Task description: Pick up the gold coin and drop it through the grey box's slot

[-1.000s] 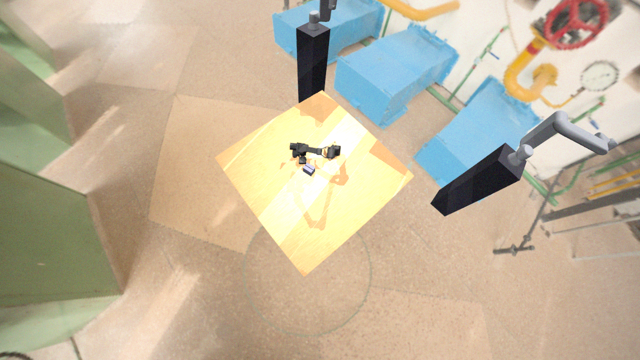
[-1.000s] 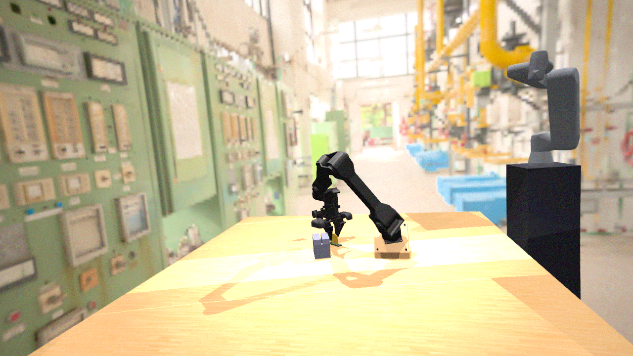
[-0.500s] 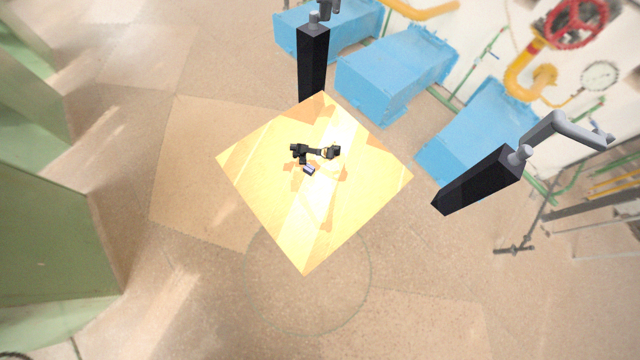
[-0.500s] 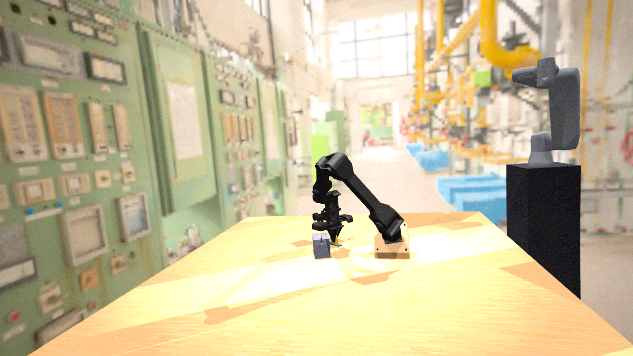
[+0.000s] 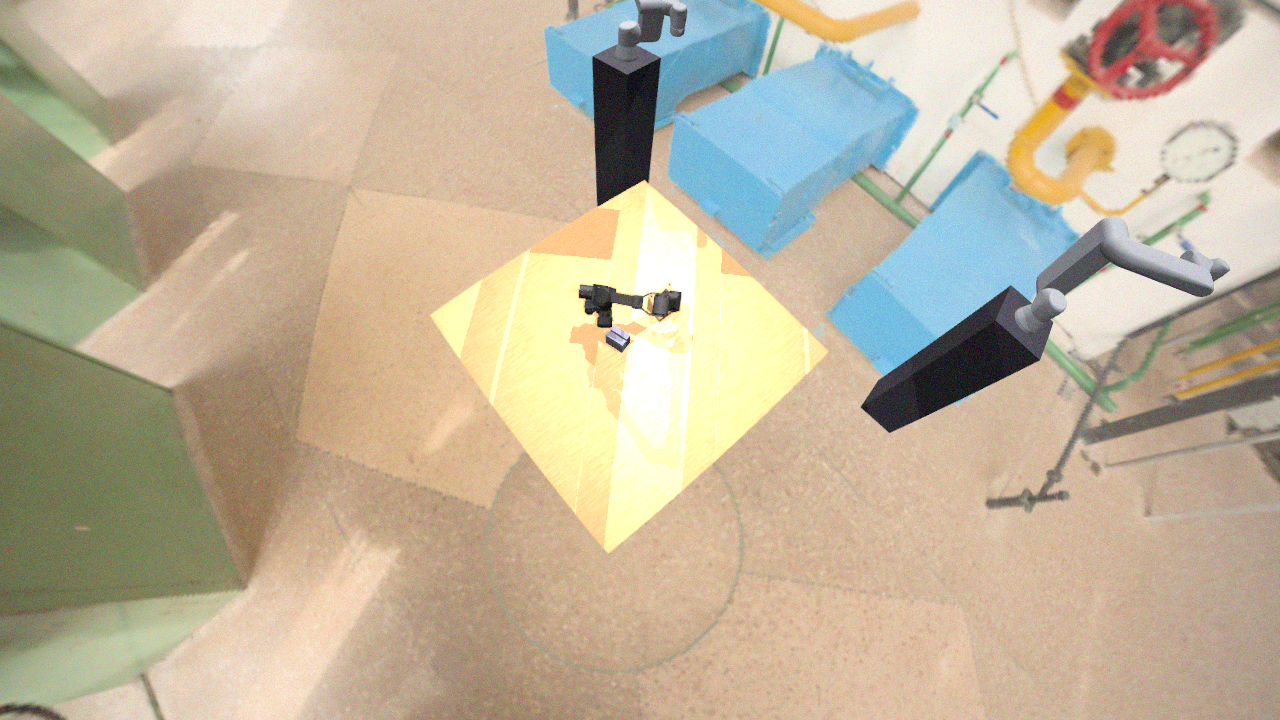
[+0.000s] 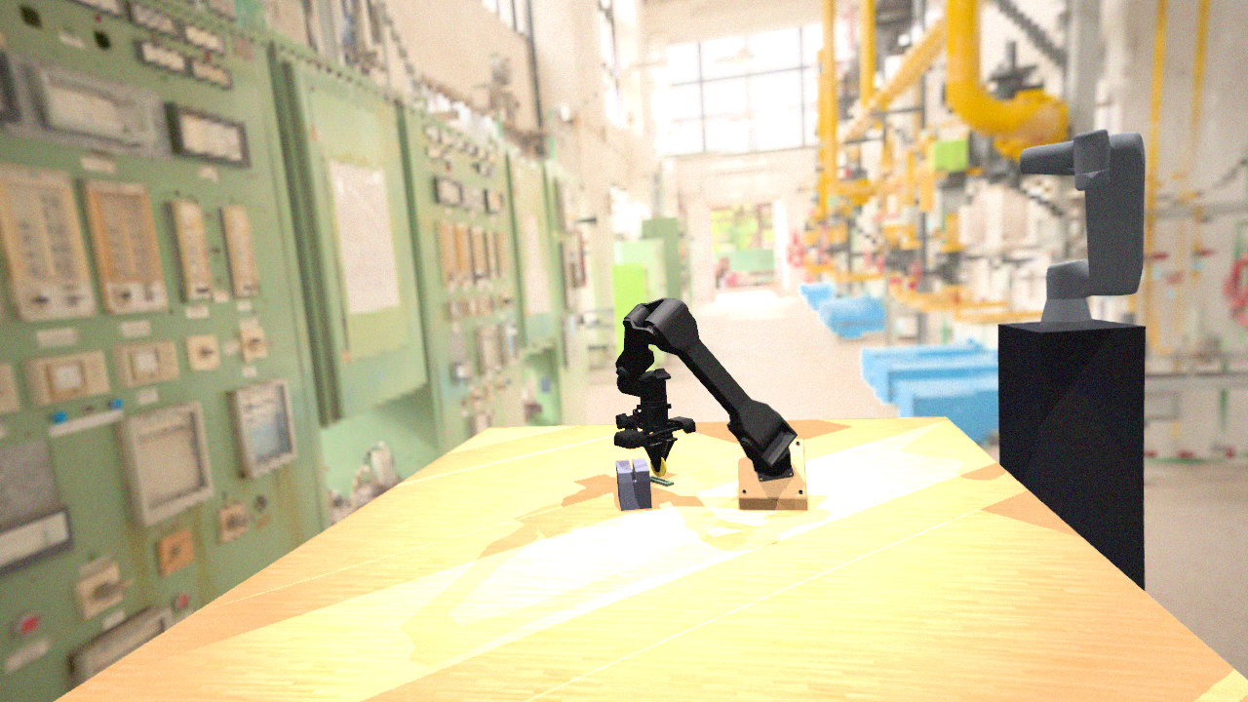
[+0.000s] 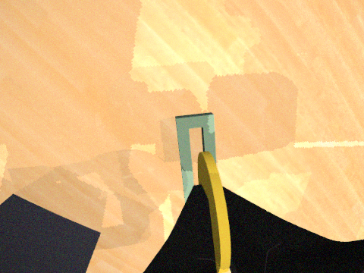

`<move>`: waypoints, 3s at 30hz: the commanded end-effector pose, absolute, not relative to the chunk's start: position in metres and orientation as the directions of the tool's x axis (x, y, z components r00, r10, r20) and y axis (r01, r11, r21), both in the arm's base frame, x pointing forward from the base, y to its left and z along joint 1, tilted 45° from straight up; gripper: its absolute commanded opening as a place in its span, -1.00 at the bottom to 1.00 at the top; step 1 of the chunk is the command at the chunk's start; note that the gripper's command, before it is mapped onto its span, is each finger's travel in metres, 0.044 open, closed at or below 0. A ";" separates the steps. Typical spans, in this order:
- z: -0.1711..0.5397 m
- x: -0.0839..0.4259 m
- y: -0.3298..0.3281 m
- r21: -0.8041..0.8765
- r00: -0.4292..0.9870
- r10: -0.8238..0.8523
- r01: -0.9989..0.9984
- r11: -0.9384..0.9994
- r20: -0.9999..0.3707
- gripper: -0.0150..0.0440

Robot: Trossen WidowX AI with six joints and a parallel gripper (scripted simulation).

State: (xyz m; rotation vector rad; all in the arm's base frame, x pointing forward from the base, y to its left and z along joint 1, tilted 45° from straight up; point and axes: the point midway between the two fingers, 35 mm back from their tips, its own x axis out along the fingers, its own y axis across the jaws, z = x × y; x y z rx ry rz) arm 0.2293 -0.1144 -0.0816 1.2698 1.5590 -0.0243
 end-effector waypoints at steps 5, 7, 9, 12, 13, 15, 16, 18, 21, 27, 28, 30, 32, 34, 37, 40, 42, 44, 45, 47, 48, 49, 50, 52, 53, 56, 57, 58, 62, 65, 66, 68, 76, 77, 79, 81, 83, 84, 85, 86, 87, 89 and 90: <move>-0.068 0.229 -0.130 0.557 0.146 0.678 0.704 0.441 -0.721 -0.49; -0.064 0.228 -0.134 0.556 0.146 0.677 0.705 0.441 -0.721 -0.49; -0.061 0.228 -0.137 0.556 0.146 0.677 0.705 0.441 -0.722 -0.49; -0.055 0.226 -0.143 0.556 0.146 0.676 0.705 0.441 -0.722 -0.49; -0.053 0.226 -0.144 0.555 0.146 0.676 0.705 0.441 -0.722 -0.49; -0.049 0.225 -0.148 0.555 0.145 0.676 0.705 0.441 -0.722 -0.49; -0.048 0.224 -0.149 0.555 0.145 0.677 0.705 0.441 -0.722 -0.49; -0.044 0.223 -0.153 0.555 0.145 0.677 0.705 0.441 -0.722 -0.49; -0.038 0.222 -0.158 0.555 0.144 0.678 0.705 0.441 -0.721 -0.49; -0.026 0.218 -0.167 0.556 0.143 0.680 0.705 0.440 -0.719 -0.49; -0.024 0.217 -0.168 0.556 0.143 0.680 0.705 0.440 -0.719 -0.49; -0.023 0.217 -0.169 0.556 0.142 0.680 0.705 0.440 -0.719 -0.49; -0.023 0.217 -0.169 0.547 0.142 0.680 0.720 0.427 -0.719 -0.49; -0.023 0.217 -0.170 0.520 0.142 0.680 0.760 0.390 -0.719 -0.49; -0.024 0.218 -0.171 0.470 0.142 0.680 0.820 0.325 -0.719 -0.49; -0.024 0.219 -0.172 0.416 0.143 0.680 0.872 0.257 -0.719 -0.49; -0.024 0.220 -0.173 0.378 0.143 0.680 0.902 0.210 -0.719 -0.49; -0.024 0.220 -0.173 0.337 0.143 0.680 0.927 0.162 -0.719 -0.49; -0.025 0.220 -0.174 0.317 0.143 0.680 0.938 0.138 -0.719 -0.49; -0.025 0.221 -0.175 0.274 0.143 0.680 0.957 0.089 -0.719 -0.49; -0.025 0.221 -0.175 0.253 0.143 0.680 0.965 0.065 -0.719 -0.49; -0.025 0.221 -0.175 0.235 0.143 0.680 0.971 0.045 -0.719 -0.49; -0.025 0.221 -0.175 0.224 0.143 0.680 0.974 0.033 -0.719 -0.49; -0.025 0.221 -0.175 0.221 0.143 0.680 0.975 0.029 -0.719 -0.49; -0.025 0.221 -0.175 0.221 0.143 0.680 0.975 0.029 -0.719 -0.49; -0.025 0.222 -0.175 0.221 0.143 0.680 0.975 0.029 -0.719 -0.49; -0.024 0.222 -0.175 0.221 0.143 0.680 0.975 0.029 -0.719 -0.49; -0.022 0.223 -0.173 0.220 0.143 0.680 0.975 0.029 -0.720 -0.49; -0.015 0.228 -0.167 0.220 0.143 0.679 0.975 0.028 -0.721 -0.49; -0.009 0.232 -0.163 0.219 0.143 0.678 0.975 0.028 -0.721 -0.49; -0.007 0.233 -0.161 0.219 0.143 0.678 0.975 0.028 -0.721 -0.49; -0.003 0.235 -0.158 0.219 0.143 0.678 0.975 0.028 -0.721 -0.49; 0.012 0.243 -0.145 0.219 0.143 0.677 0.975 0.027 -0.722 -0.49; 0.014 0.243 -0.143 0.219 0.143 0.677 0.975 0.027 -0.722 -0.49; 0.017 0.245 -0.139 0.219 0.143 0.677 0.975 0.027 -0.721 -0.49; 0.021 0.247 -0.136 0.219 0.143 0.678 0.975 0.027 -0.721 -0.49; 0.025 0.248 -0.132 0.219 0.143 0.678 0.975 0.027 -0.721 -0.49; 0.026 0.249 -0.130 0.219 0.143 0.678 0.975 0.027 -0.721 -0.49; 0.028 0.250 -0.129 0.219 0.143 0.678 0.975 0.027 -0.721 -0.49; 0.030 0.250 -0.127 0.220 0.143 0.679 0.975 0.027 -0.720 -0.49; 0.032 0.251 -0.125 0.220 0.143 0.679 0.975 0.027 -0.720 -0.49; 0.035 0.252 -0.121 0.220 0.144 0.679 0.975 0.027 -0.720 -0.49; 0.037 0.253 -0.119 0.220 0.144 0.680 0.975 0.027 -0.719 -0.49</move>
